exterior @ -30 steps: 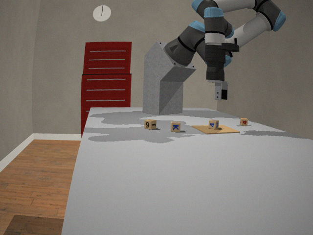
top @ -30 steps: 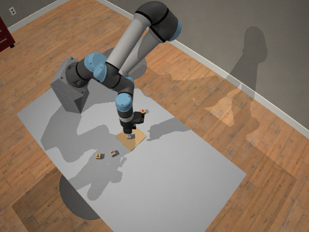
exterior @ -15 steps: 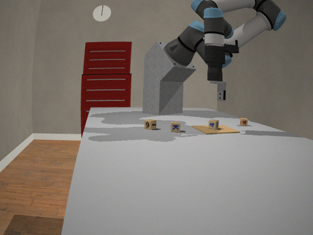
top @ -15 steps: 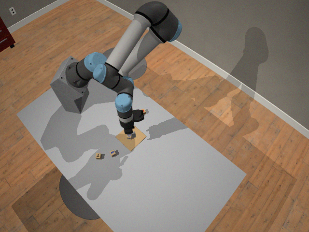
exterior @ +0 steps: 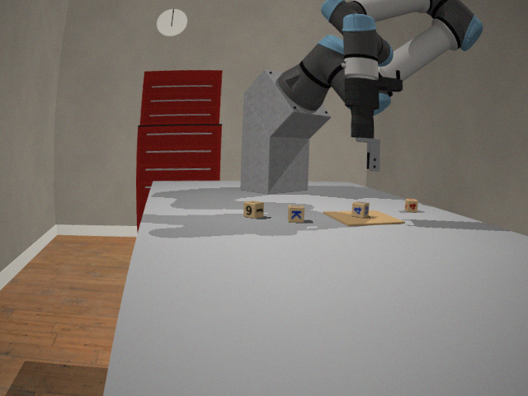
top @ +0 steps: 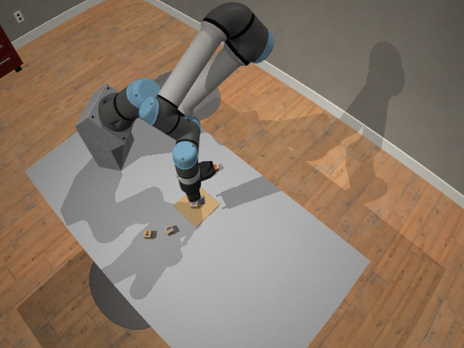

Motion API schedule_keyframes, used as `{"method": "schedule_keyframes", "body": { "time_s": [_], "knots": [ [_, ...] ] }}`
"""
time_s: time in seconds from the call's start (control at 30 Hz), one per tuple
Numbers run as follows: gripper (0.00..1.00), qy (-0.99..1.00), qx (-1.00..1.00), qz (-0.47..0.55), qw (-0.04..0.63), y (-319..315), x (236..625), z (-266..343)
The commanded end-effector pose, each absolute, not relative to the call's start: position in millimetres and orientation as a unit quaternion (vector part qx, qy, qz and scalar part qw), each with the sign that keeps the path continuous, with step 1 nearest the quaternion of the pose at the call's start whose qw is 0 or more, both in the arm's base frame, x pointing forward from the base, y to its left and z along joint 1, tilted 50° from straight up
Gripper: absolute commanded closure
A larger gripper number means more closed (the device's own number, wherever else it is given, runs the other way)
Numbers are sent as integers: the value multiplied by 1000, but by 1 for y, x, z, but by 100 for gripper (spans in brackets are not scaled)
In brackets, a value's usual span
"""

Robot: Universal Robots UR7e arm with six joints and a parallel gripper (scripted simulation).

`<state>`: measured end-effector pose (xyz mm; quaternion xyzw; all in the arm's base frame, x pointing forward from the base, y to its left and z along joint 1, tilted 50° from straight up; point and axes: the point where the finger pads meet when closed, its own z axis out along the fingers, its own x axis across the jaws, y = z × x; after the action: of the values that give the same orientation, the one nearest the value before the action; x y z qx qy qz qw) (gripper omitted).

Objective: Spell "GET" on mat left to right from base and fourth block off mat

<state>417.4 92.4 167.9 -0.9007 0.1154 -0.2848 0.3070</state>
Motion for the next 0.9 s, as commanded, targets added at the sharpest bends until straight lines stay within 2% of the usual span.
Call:
{"method": "schedule_keyframes", "body": {
  "time_s": [0.0, 0.87],
  "knots": [
    [0, 51, -907, -304, 287, 95, 415, 163],
    [0, -152, -895, -361, 212, 96, 409, 152]
  ]
}}
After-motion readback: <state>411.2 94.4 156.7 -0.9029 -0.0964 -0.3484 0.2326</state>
